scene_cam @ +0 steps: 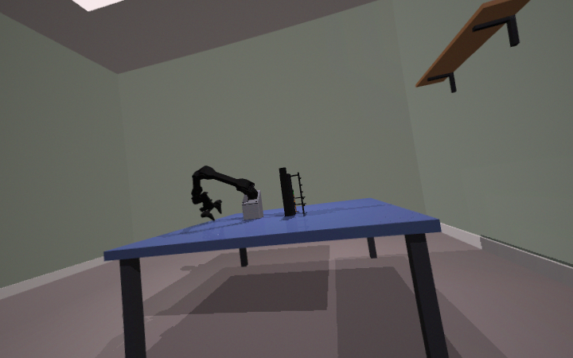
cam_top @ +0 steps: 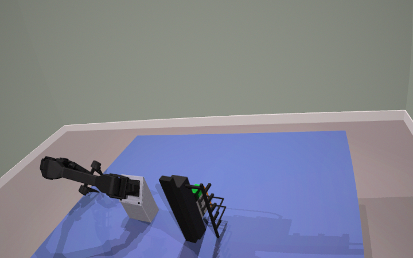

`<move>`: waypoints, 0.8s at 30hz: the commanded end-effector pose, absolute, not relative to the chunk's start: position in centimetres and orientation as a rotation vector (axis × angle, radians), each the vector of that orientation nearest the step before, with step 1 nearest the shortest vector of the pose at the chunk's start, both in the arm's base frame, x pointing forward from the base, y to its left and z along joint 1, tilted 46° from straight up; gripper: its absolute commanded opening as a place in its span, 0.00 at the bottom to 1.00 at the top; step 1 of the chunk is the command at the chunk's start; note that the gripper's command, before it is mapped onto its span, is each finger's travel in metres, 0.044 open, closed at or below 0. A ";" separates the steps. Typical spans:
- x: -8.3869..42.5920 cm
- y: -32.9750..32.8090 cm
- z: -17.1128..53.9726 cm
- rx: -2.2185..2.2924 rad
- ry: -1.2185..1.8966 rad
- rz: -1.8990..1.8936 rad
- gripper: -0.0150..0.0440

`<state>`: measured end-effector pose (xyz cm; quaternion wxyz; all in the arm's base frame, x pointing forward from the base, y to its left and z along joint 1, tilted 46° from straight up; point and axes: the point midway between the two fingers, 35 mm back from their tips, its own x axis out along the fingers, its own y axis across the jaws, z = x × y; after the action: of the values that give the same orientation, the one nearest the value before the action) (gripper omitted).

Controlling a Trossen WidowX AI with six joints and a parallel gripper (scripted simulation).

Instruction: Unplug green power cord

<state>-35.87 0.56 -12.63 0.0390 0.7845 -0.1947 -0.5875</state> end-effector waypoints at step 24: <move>-13.7 26.8 -10.8 2.695 -1.378 -1.821 0.53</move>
<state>-18.60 24.62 -11.52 -0.1640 0.7536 -0.3583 -0.5261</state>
